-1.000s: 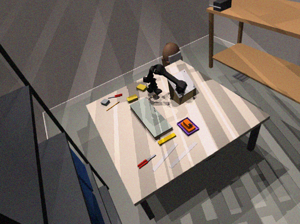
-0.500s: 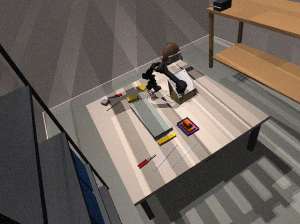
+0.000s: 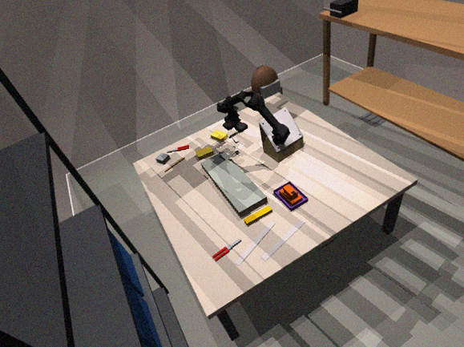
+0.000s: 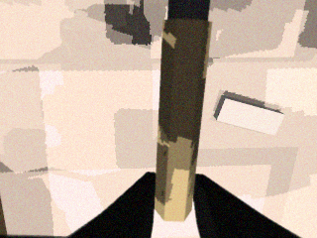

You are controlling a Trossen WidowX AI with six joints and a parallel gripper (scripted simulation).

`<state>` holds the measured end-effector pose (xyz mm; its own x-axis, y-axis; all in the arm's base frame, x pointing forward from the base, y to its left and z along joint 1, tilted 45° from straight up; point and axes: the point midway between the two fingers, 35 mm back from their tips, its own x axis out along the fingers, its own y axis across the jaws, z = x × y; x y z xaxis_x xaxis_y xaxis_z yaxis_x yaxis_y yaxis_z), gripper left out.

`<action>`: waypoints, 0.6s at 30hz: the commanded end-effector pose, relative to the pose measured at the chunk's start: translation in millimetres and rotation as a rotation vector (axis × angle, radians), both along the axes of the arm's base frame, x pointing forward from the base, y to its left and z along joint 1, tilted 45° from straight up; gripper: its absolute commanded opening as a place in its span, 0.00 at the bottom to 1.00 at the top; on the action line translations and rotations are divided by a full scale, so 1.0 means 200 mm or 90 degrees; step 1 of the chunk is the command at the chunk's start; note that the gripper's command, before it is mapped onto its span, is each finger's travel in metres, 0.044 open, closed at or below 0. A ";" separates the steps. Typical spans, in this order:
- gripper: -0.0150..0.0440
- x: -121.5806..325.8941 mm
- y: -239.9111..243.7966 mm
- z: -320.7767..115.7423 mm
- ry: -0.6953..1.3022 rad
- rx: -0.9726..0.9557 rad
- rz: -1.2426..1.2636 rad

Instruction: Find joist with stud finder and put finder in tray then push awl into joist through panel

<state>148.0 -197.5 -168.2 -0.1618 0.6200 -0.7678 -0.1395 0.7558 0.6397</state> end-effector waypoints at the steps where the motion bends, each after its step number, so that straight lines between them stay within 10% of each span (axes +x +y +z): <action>1: 0.25 0.03 -0.04 0.00 -0.038 -0.058 0.101; 18: 0.25 0.35 -0.27 0.14 -0.155 -0.391 0.685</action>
<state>208.3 -245.5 -150.3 -0.2022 -0.0873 -0.9754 -0.8765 0.4604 0.1405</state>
